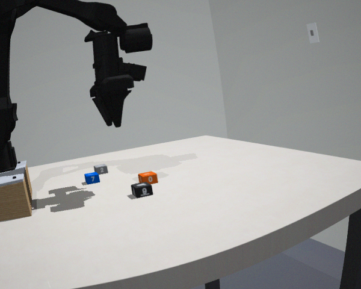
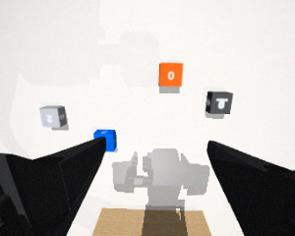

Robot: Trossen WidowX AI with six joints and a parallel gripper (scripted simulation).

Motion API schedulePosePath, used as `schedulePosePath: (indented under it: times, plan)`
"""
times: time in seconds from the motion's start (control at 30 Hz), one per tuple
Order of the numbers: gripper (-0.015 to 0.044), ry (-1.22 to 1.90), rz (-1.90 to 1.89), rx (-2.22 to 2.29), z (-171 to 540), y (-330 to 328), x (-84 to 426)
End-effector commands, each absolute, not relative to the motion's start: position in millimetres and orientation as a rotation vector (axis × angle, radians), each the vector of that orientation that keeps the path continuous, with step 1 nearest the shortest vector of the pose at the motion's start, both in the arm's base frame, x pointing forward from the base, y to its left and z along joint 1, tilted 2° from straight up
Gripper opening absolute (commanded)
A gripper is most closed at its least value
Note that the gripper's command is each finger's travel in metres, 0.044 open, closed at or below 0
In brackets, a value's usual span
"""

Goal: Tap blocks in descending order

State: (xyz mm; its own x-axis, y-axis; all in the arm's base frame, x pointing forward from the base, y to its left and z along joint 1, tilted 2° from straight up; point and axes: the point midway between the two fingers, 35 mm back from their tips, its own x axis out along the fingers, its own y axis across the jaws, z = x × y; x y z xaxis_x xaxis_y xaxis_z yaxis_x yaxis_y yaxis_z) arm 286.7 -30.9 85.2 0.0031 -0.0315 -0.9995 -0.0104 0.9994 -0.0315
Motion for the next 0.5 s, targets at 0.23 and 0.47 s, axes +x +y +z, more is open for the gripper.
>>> schedulePosePath:
  times: [0.23, 0.47]
  plan:
    - [0.0400, 1.586, 0.008, -0.025, 81, 47, 238]
    - [0.0400, 1.586, 0.008, -0.025, 81, 47, 238]
